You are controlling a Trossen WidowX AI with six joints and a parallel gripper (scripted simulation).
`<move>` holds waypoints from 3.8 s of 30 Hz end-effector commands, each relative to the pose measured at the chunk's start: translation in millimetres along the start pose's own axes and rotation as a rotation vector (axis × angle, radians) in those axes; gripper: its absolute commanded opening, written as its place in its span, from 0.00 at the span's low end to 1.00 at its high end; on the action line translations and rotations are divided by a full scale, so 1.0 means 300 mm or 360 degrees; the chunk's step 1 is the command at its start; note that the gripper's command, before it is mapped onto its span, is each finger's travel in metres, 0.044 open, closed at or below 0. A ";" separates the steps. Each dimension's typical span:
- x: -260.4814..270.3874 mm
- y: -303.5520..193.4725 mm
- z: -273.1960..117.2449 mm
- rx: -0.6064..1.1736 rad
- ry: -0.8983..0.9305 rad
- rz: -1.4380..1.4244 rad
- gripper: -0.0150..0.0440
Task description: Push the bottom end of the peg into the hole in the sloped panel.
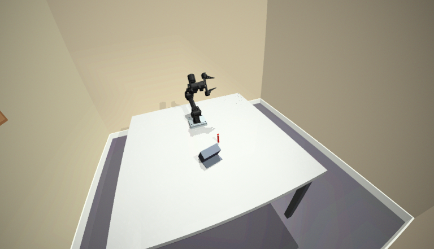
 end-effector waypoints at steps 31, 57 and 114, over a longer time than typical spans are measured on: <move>0.145 -0.250 0.030 0.0424 -0.0009 0.1291 1.00; 0.362 -0.406 0.069 0.0924 0.0167 0.2502 1.00; 0.867 -0.449 0.118 0.2969 0.1140 0.4161 1.00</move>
Point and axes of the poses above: the point midway between the two fingers, 35 mm back from their tips, its own z axis out along the fingers, its own x axis across the jaws, y = z × x, the point moved 10 cm from there along -z, back along the fingers, and after that the axes turned 12 degrees about -z, right-handed, at the moved point
